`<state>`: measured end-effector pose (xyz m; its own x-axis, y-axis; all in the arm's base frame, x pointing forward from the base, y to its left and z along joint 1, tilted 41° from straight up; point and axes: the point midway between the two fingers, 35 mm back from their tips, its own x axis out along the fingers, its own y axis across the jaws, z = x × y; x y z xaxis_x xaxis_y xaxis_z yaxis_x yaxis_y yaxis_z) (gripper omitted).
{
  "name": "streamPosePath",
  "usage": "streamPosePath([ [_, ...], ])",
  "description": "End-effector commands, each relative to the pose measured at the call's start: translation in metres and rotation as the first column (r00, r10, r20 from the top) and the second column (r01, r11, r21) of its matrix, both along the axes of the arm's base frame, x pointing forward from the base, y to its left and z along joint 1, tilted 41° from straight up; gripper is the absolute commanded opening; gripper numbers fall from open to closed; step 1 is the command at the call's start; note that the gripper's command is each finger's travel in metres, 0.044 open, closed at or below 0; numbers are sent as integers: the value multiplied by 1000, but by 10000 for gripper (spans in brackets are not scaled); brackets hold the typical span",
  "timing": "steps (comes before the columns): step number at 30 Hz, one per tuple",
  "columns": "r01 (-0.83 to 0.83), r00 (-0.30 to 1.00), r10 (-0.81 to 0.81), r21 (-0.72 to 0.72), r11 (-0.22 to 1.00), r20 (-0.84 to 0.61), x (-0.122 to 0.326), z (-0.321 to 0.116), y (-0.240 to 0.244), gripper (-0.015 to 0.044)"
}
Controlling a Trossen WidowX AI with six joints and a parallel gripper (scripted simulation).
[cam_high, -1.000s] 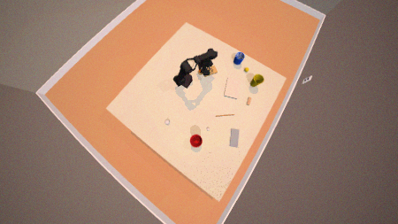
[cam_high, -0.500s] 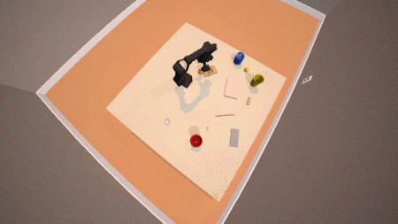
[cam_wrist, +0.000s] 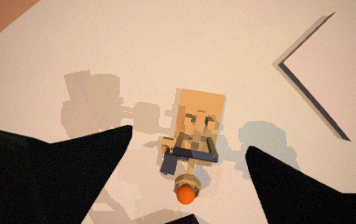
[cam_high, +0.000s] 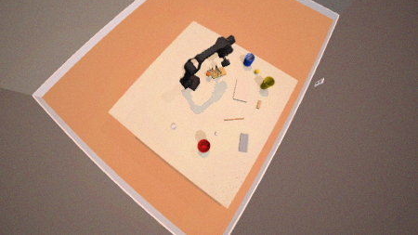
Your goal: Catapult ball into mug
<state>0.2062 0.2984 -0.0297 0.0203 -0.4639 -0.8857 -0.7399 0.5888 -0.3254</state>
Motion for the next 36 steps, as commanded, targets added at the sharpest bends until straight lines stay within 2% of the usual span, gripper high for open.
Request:
streamPosePath([
  [1,-36,996,29,87,996,83,24,-12,24,440],
  [17,-221,887,28,371,902,461,119,-30,120,440],
  [36,-229,880,24,378,897,475,122,-30,124,440],
])
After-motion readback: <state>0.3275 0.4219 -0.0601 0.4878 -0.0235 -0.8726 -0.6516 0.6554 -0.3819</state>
